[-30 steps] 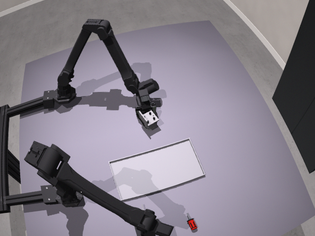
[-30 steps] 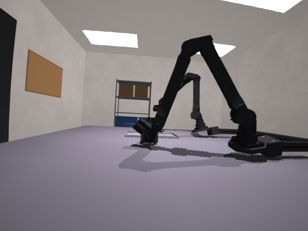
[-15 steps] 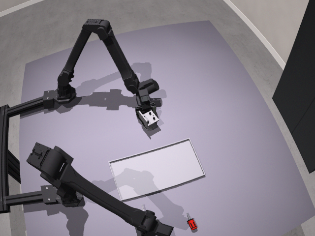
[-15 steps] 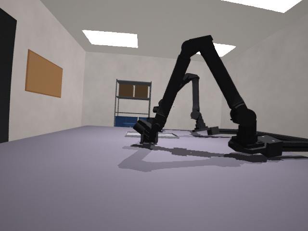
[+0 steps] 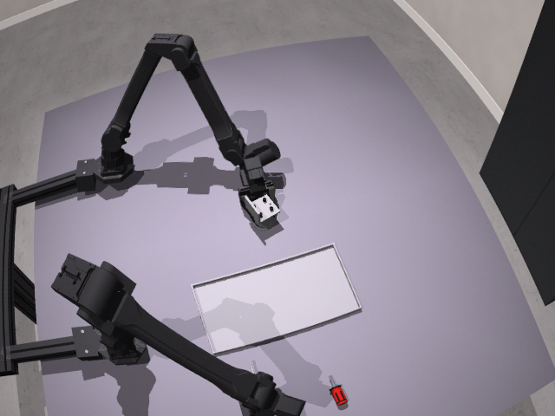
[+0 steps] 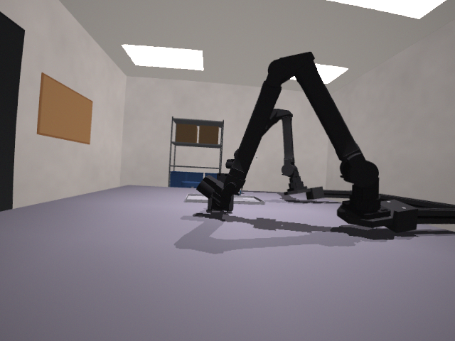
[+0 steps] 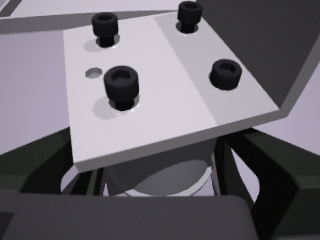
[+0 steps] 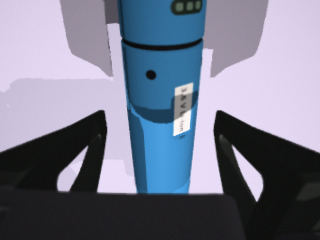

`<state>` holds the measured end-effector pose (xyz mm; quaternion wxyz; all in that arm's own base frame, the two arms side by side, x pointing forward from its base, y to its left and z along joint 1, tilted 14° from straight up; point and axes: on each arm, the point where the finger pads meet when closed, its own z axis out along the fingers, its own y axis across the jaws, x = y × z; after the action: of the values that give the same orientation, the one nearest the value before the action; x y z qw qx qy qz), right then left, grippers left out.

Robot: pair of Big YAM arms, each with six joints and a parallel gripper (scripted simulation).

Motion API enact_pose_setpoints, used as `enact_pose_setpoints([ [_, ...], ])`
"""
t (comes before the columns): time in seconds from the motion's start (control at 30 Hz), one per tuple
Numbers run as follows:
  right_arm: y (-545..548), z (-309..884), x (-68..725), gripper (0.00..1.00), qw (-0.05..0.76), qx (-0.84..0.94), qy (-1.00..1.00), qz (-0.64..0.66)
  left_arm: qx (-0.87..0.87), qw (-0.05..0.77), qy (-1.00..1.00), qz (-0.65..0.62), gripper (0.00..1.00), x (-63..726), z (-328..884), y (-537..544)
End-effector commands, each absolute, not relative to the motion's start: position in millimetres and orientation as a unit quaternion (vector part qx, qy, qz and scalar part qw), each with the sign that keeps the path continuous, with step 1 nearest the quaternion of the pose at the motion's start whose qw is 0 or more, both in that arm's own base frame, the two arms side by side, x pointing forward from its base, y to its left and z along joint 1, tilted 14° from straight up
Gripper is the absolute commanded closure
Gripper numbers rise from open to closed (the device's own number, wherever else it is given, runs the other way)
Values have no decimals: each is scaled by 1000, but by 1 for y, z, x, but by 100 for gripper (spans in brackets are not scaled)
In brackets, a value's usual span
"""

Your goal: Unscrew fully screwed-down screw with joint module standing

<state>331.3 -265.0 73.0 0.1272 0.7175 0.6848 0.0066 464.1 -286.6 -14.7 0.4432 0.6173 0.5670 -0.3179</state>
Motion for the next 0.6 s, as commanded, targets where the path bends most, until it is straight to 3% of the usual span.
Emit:
enact_pose_setpoints([
  [0.0, -270, 61, 335, 35, 125, 717, 686, 7, 617, 453, 564, -310, 41, 478, -16, -286],
  [0.57, -274, 66, 342, 35, 136, 716, 684, 8, 617, 453, 564, -310, 41, 478, -16, -286],
])
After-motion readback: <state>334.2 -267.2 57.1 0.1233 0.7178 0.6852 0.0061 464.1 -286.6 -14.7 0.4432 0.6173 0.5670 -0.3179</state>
